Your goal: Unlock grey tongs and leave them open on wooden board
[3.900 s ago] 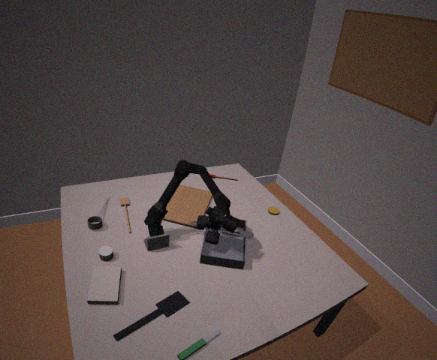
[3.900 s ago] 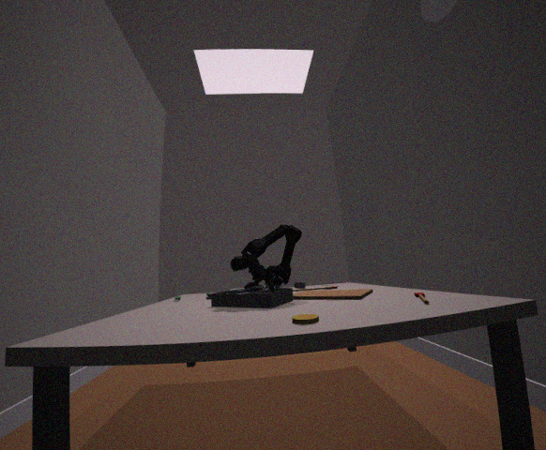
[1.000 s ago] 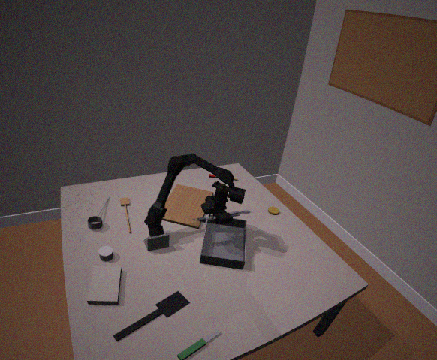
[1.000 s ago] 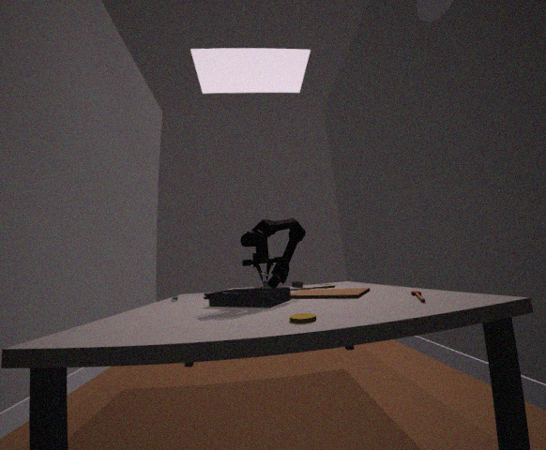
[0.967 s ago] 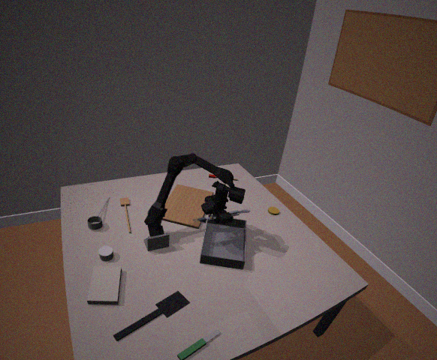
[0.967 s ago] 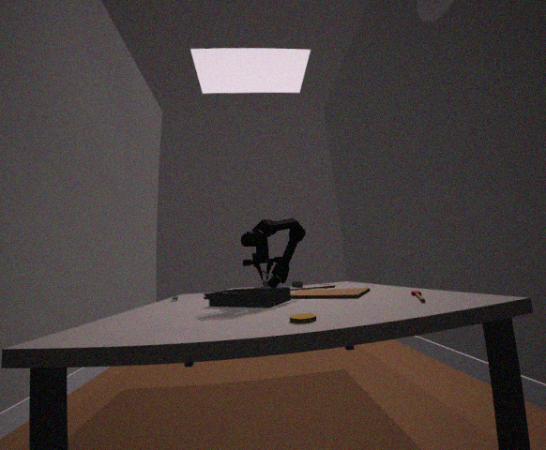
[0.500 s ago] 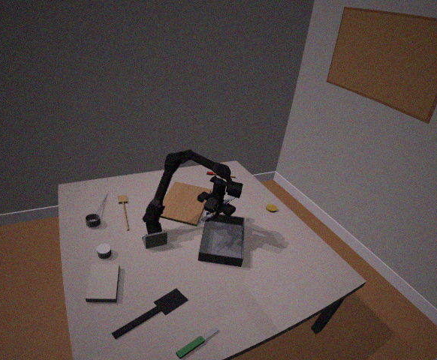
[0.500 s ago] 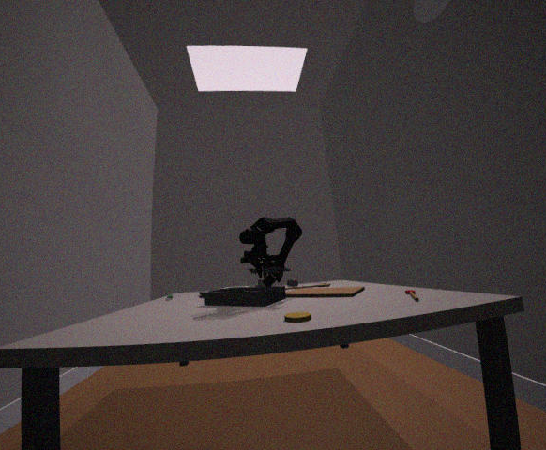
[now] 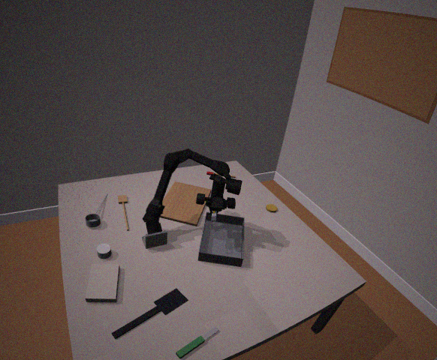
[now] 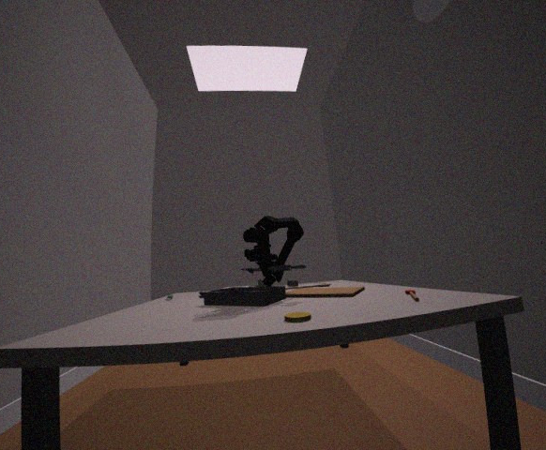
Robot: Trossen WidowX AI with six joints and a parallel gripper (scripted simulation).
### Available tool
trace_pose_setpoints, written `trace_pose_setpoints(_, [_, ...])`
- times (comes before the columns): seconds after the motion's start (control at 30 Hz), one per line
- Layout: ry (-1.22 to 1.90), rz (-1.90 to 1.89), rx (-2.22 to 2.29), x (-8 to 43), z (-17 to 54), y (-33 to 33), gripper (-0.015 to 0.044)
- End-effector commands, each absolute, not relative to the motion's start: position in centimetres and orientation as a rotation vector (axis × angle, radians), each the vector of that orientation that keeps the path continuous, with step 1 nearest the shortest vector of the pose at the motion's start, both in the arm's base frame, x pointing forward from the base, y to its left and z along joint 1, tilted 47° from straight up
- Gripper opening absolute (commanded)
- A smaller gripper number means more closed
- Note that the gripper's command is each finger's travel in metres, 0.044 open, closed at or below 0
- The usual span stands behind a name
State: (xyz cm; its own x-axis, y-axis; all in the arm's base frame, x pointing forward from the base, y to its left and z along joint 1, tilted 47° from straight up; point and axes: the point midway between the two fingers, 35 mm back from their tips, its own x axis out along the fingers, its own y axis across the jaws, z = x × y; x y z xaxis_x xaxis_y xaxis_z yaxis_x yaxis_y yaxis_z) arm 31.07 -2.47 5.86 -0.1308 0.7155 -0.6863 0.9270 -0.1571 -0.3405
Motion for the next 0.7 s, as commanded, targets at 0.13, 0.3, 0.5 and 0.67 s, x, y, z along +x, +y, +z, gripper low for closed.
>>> trace_pose_setpoints(0.13, [1.877,-0.828,1.719,31.4,7.1,-2.1,-0.015])
trace_pose_setpoints(0.3, [1.888,-0.634,1.604,31.5,7.6,-1.8,-0.015])
trace_pose_setpoints(0.5, [1.884,-0.41,1.463,31.5,8.1,-1.5,-0.015])
trace_pose_setpoints(0.67, [1.868,-0.23,1.341,31.6,8.6,-1.2,-0.015])
